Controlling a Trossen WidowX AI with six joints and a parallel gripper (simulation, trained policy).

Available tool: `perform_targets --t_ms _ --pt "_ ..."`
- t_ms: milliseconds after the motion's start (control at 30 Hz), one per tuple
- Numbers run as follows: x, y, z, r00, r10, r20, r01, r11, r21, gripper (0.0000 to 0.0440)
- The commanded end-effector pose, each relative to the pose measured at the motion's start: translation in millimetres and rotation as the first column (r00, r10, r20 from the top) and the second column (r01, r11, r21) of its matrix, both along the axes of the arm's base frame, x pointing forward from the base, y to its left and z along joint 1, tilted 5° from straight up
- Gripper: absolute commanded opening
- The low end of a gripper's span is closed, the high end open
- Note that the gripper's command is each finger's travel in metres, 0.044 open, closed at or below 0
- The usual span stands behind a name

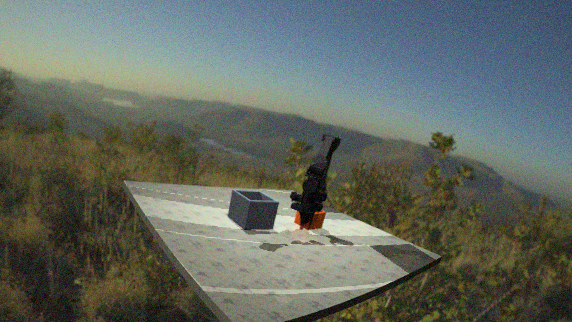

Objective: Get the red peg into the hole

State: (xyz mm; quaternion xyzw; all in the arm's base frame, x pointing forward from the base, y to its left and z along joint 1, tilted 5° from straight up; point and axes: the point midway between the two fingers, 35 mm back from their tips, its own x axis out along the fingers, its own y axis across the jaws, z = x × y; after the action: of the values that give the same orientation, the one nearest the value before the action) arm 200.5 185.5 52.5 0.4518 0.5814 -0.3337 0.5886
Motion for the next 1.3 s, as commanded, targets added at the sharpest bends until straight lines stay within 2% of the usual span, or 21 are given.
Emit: perform_targets --t_ms 0,333,667,1267 --pt "9 1 18 0.999 0.001 0.037 -0.002 1.000 0.028 0.0000" --pt "35 -13 61 0.991 -0.009 0.132 0.004 0.999 0.044 0.0000" --pt "60 -45 95 0.980 -0.042 0.195 0.040 0.999 0.014 0.0000" --pt "85 -113 106 0.973 -0.125 0.194 0.142 0.987 -0.075 0.0000"
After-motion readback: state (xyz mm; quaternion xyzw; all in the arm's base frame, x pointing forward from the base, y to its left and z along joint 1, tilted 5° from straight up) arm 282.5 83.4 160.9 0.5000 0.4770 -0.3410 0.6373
